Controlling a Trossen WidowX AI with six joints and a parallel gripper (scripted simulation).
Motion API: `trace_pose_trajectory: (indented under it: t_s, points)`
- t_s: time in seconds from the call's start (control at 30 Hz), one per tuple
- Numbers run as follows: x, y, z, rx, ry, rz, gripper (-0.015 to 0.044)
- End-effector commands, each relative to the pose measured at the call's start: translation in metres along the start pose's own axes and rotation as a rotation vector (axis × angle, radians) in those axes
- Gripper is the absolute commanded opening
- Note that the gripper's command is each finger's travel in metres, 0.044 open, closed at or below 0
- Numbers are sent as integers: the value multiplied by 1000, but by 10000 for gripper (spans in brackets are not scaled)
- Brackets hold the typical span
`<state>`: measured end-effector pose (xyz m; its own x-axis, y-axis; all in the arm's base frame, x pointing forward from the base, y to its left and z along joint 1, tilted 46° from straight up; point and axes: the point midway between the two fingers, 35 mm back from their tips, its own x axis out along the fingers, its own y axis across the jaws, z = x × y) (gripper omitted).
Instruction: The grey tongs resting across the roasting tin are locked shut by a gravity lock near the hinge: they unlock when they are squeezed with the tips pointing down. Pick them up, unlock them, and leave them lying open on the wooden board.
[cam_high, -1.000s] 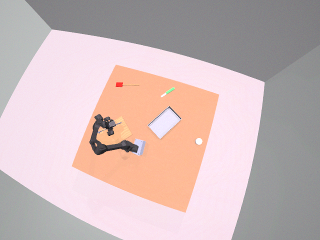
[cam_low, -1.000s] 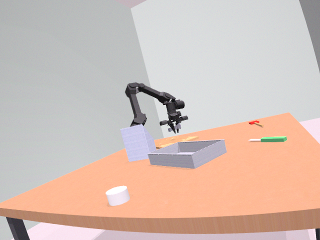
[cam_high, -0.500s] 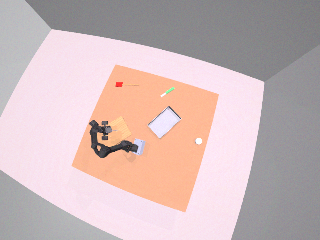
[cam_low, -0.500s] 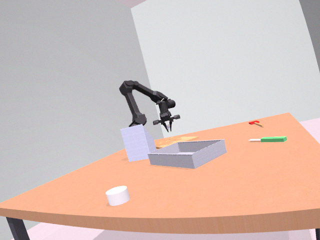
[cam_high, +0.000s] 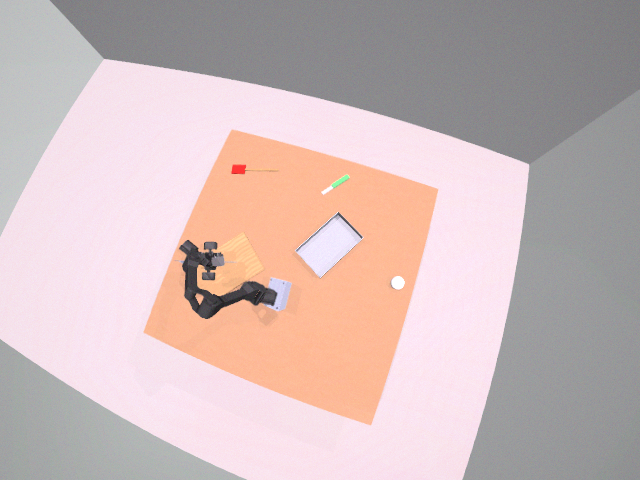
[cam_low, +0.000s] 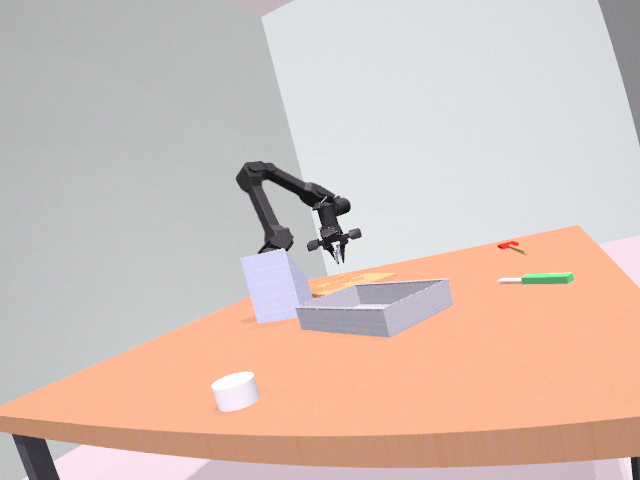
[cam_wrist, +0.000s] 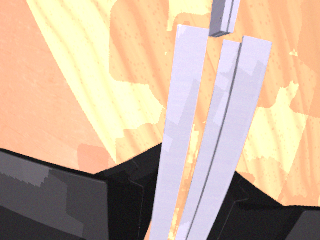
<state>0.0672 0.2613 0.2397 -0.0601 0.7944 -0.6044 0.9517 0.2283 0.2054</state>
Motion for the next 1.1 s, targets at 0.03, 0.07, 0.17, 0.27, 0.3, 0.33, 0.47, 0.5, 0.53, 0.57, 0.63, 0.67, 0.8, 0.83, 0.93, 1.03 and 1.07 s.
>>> trace_pose_trajectory:
  t_s: [0.03,0.07,0.17,0.27,0.3,0.33,0.47,0.5,0.53,0.57,0.63,0.67,0.8,0.83,0.93,1.03,1.07]
  points:
    - [0,11,-7,54,124,20,-150]
    - [-1,13,-8,63,152,23,-150]
    - [-3,20,-12,78,232,36,-150]
    - [-7,26,-14,93,310,41,-150]
    - [-8,28,-15,96,336,42,-150]
    - [-10,29,-16,98,360,44,-150]
    - [-17,34,-16,97,453,43,-150]
    - [-19,34,-16,95,474,42,-150]
    - [-21,35,-16,93,495,41,-150]
    - [-23,35,-15,89,514,40,-150]
    - [-27,36,-14,80,550,36,-150]
    - [-30,35,-14,75,567,34,-150]
    - [-38,33,-9,46,626,22,-150]
    - [-40,32,-8,38,639,18,-150]
    - [-46,28,-3,10,672,5,-150]
    - [-51,22,3,-22,696,-10,-150]
    - [-53,20,5,-35,702,-14,-150]
